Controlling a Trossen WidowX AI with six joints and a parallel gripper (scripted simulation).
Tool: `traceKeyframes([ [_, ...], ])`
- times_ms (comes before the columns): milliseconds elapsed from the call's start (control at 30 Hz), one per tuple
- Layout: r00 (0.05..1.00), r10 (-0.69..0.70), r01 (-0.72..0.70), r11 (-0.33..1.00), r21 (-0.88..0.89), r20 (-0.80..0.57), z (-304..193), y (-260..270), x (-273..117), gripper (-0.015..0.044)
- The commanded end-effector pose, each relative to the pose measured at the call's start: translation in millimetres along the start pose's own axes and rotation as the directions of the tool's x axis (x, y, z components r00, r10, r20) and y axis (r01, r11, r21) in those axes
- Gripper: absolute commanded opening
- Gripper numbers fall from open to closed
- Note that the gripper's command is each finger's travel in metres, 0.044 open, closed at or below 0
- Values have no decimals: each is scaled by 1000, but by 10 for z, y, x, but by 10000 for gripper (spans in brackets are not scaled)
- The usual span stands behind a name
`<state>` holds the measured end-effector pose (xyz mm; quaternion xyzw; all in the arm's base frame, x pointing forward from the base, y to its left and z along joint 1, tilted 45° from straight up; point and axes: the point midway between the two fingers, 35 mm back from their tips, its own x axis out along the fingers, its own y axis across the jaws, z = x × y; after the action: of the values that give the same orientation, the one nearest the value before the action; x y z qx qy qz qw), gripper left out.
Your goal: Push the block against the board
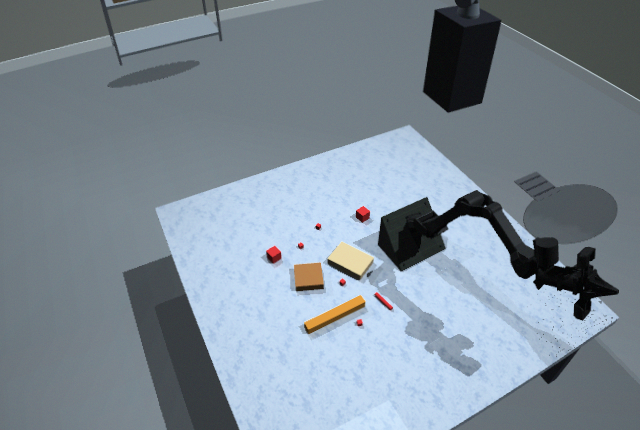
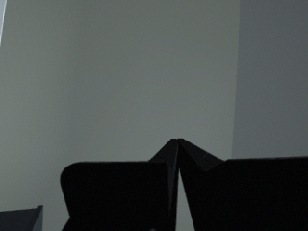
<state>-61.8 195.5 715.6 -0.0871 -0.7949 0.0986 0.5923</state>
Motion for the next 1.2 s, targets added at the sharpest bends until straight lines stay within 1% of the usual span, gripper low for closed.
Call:
traceKeyframes([
  [0,997,76,-76,997,14,8,-32,278,-39,0],
  [533,951,308,-306,947,92,-2,-271,1048,-262,0],
  [833,887,461,-449,875,183,-23,-494,1561,-514,0],
  [1167,795,603,-564,776,282,-72,-815,2029,-866,0],
])
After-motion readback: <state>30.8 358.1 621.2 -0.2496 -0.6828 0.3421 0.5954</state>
